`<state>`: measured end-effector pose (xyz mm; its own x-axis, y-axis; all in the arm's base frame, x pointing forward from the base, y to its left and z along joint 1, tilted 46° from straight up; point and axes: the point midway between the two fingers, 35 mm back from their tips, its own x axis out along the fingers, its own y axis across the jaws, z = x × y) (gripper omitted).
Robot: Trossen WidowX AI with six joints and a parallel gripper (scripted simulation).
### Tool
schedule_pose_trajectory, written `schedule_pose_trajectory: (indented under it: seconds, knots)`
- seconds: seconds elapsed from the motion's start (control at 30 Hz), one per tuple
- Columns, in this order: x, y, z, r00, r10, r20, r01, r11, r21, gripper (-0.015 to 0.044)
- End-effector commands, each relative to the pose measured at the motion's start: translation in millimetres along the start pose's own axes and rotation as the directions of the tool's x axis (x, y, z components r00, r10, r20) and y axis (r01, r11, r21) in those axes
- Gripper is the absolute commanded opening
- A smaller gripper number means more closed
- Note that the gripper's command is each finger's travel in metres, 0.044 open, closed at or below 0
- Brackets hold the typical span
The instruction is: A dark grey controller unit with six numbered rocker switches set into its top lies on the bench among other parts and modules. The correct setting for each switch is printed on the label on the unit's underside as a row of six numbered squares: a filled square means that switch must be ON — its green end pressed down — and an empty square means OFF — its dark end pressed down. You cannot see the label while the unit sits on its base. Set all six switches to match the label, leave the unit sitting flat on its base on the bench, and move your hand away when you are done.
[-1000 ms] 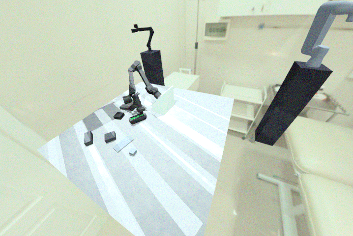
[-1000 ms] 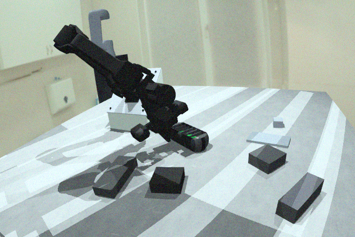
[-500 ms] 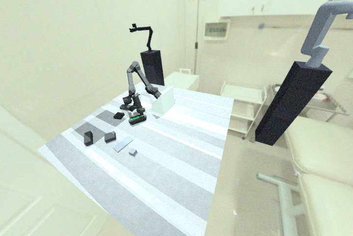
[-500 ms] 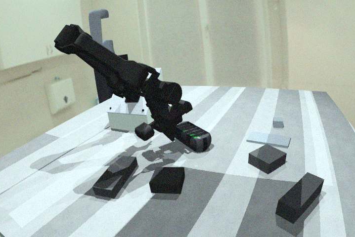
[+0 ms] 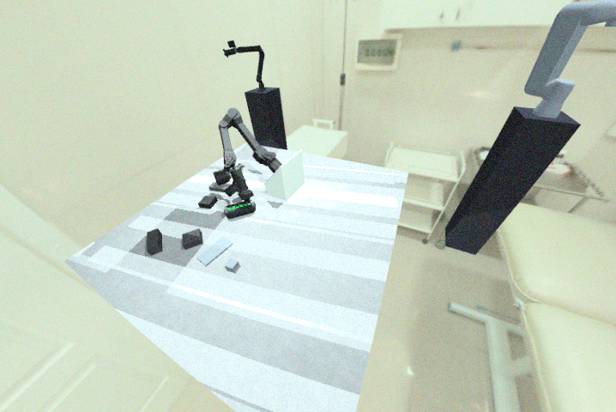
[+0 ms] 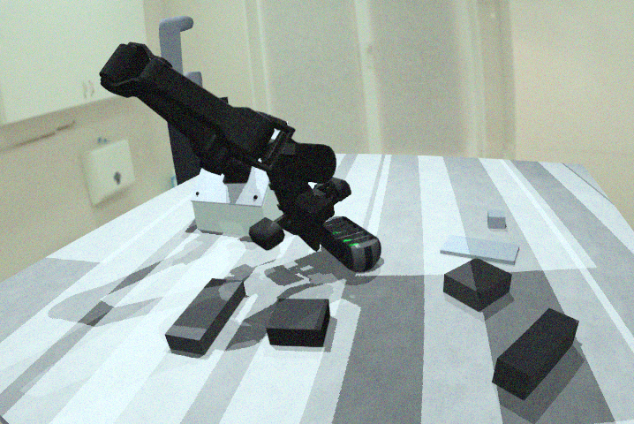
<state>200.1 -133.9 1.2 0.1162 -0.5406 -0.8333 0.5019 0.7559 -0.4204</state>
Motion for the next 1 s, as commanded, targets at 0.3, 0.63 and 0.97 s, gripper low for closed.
schedule_pose_trajectory:
  seconds: [0.3,0.63,0.97]
  knots:
    - [4,14,5,1.0,0.025,-0.005,-0.025,1.0,-0.001,0.0]
    - [6,21,8,1.0,0.025,-0.004,-0.025,1.0,-0.001,0.0]
    - [4,18,9,1.0,0.0,-0.004,0.0,1.0,-0.005,0.0]
